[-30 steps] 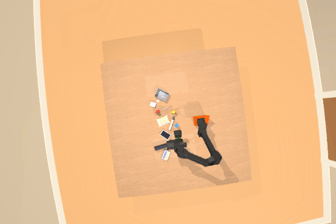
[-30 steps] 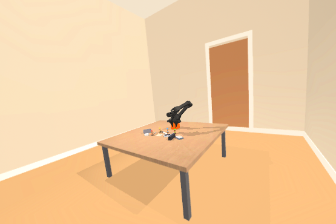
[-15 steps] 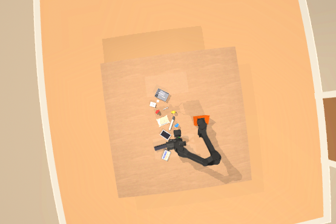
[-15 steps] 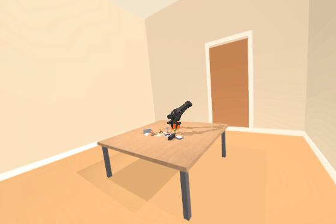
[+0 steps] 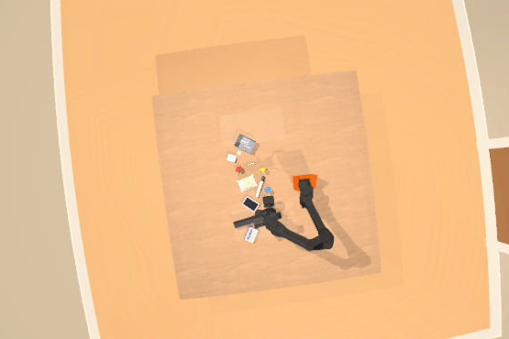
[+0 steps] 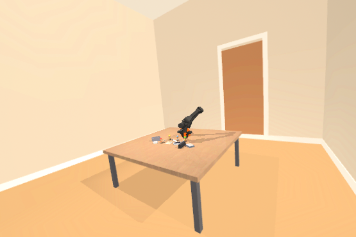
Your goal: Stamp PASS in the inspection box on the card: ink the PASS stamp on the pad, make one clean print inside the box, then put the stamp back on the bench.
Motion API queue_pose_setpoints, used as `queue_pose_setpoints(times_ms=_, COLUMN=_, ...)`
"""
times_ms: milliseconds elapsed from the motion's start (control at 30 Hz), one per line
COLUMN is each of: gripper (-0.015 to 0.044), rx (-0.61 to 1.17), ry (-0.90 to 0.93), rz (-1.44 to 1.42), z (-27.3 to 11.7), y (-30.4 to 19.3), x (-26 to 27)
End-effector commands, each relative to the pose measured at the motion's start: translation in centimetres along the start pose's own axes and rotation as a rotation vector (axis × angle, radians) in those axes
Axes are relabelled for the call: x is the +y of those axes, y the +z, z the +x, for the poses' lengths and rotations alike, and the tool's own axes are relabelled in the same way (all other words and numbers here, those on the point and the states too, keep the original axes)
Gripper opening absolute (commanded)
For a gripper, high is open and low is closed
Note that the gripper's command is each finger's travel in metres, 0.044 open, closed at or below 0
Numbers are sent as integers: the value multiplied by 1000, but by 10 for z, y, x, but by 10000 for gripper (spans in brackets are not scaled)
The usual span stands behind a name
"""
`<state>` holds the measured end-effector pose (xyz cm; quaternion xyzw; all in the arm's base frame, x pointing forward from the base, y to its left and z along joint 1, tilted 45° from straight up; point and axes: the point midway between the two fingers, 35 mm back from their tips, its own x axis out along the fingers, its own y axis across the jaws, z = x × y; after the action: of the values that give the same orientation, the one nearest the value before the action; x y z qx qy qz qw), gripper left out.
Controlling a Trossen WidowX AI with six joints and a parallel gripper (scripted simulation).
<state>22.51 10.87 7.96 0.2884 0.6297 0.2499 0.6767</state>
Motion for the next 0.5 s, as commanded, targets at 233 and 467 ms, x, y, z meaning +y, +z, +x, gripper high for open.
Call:
queue_pose_setpoints(times_ms=233, gripper=224, rx=11, ry=5, rz=11, z=16, y=-4, x=0)
queue_pose_setpoints(times_ms=467, gripper=198, rx=5, ry=6, rz=2, z=14, y=-3, x=1)
